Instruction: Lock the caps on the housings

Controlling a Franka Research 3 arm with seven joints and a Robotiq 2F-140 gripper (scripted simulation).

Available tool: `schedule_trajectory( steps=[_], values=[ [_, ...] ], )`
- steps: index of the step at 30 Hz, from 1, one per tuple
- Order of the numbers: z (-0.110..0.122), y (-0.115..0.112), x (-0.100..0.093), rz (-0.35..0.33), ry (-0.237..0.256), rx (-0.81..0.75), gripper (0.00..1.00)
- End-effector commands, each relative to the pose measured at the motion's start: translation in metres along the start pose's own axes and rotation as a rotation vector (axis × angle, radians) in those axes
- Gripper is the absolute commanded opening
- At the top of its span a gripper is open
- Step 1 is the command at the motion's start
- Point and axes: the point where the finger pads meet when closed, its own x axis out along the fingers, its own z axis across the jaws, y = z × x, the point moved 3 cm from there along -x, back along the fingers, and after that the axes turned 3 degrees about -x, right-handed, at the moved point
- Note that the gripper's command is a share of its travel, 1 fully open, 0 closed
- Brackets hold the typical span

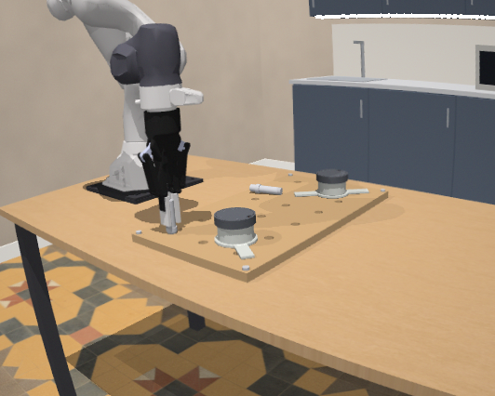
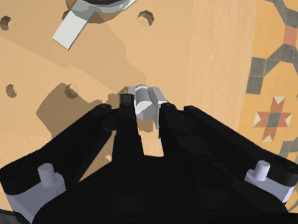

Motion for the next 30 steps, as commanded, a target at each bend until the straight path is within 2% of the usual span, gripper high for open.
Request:
schedule_trajectory(
  steps=[1, 30],
  values=[
    [0.0009, 0.0016, -0.0001, 0.004, -0.005, 0.002, 0.1],
    [0.001, 0.0016, 0.0031, 0.004, -0.005, 0.002, 0.1]
  ],
)
